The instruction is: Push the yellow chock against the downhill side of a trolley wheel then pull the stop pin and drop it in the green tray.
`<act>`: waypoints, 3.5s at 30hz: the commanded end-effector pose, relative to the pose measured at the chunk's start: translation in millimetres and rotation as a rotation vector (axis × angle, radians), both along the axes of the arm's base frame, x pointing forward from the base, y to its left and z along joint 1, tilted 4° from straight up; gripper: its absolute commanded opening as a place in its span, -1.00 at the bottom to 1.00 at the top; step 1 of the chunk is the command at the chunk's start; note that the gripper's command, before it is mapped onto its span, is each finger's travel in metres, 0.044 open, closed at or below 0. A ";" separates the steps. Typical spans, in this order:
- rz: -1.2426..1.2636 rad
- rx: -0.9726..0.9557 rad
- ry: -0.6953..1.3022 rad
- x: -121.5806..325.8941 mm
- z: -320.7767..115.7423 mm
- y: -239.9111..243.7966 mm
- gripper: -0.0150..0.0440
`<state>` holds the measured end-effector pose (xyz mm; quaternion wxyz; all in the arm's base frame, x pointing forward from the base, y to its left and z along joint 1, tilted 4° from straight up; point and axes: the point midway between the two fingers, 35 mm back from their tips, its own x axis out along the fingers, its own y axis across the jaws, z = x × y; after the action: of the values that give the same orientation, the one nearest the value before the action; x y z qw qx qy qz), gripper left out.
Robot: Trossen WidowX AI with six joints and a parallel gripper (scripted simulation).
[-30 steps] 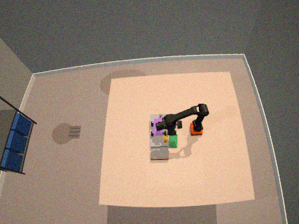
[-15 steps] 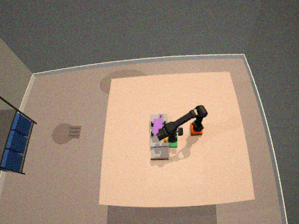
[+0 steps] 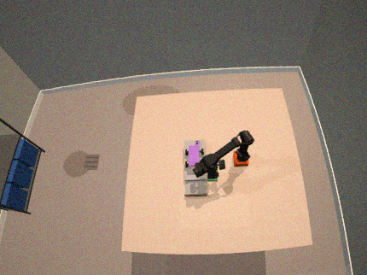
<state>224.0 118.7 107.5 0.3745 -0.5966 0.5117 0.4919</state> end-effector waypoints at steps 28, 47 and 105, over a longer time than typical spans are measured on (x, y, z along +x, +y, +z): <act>0.919 0.186 0.160 0.0 0.0 -6.1 -0.49; 1.417 0.264 0.183 1.4 0.9 -9.0 -0.49; 1.423 0.418 0.070 -17.0 -82.9 13.9 0.15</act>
<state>207.2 134.7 25.8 0.0546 -0.6846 -0.0890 0.7214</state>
